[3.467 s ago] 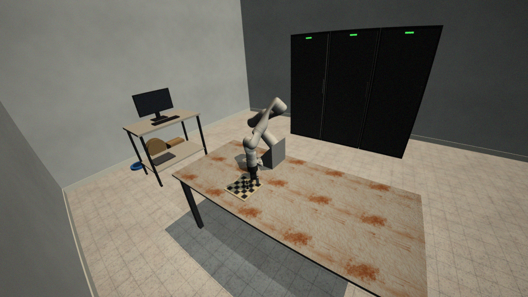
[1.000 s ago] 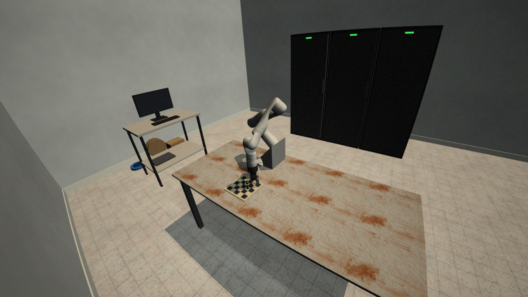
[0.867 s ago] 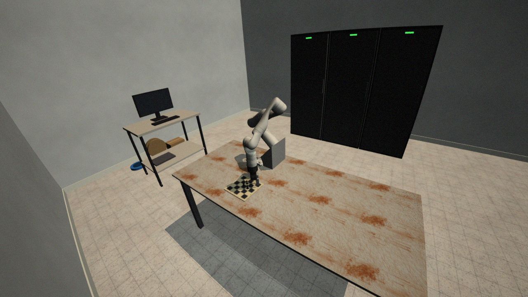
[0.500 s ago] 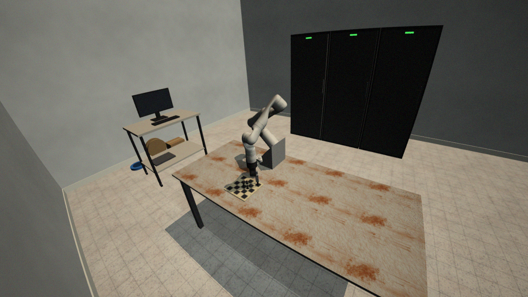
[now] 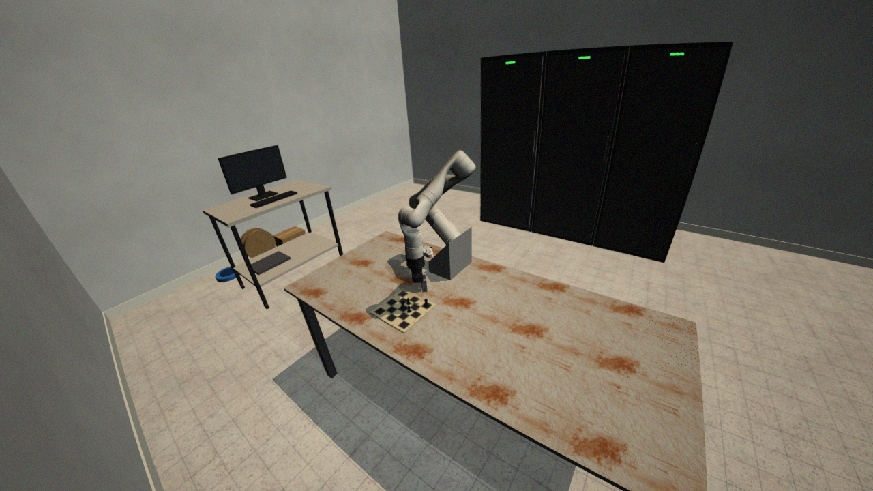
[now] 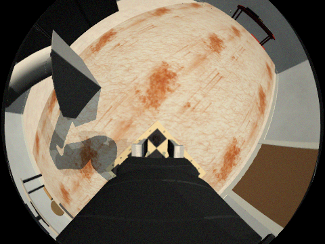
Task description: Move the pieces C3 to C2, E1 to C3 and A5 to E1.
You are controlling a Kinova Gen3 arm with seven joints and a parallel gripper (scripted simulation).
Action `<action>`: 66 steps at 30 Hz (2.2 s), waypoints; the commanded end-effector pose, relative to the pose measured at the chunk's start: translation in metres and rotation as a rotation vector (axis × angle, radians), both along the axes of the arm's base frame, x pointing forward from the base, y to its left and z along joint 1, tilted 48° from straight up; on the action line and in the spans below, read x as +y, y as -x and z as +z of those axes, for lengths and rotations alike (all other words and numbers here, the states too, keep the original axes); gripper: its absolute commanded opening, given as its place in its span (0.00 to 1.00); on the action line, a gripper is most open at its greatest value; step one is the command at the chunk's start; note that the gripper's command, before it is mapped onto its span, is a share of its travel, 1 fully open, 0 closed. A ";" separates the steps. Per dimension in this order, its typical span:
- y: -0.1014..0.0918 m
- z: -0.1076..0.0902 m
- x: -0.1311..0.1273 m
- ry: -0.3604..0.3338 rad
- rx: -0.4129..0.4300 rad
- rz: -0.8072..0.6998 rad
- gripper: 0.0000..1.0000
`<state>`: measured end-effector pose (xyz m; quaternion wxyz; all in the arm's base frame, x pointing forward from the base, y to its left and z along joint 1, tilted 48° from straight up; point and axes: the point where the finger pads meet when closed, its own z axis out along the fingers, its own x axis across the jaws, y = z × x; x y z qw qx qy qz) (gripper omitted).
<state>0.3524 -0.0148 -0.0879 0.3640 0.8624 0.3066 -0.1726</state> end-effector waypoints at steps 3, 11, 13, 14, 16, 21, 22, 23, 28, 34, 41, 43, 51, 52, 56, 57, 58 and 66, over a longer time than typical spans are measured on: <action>0.000 0.003 0.004 0.002 -0.003 -0.001 1.00; 0.000 0.003 0.004 0.002 -0.003 -0.001 1.00; 0.000 0.003 0.004 0.002 -0.003 -0.001 1.00; 0.000 0.003 0.004 0.002 -0.003 -0.001 1.00; 0.000 0.003 0.004 0.002 -0.003 -0.001 1.00; 0.000 0.003 0.004 0.002 -0.003 -0.001 1.00; 0.000 0.003 0.004 0.002 -0.003 -0.001 1.00; 0.000 0.003 0.004 0.002 -0.003 0.000 1.00; -0.001 0.007 0.009 0.001 -0.002 0.002 1.00; -0.002 0.016 0.019 0.002 -0.002 0.002 1.00; -0.004 0.038 0.043 0.002 -0.001 0.002 1.00; -0.005 0.043 0.049 0.002 -0.001 0.002 1.00; -0.006 0.052 0.059 0.002 -0.001 0.002 1.00; -0.006 0.053 0.060 0.002 -0.001 0.002 1.00; -0.006 0.054 0.060 0.002 -0.002 0.000 1.00; -0.005 0.054 0.060 0.002 -0.002 0.000 1.00; -0.005 0.054 0.060 0.002 -0.002 0.000 1.00; -0.005 0.054 0.060 0.002 -0.002 0.000 1.00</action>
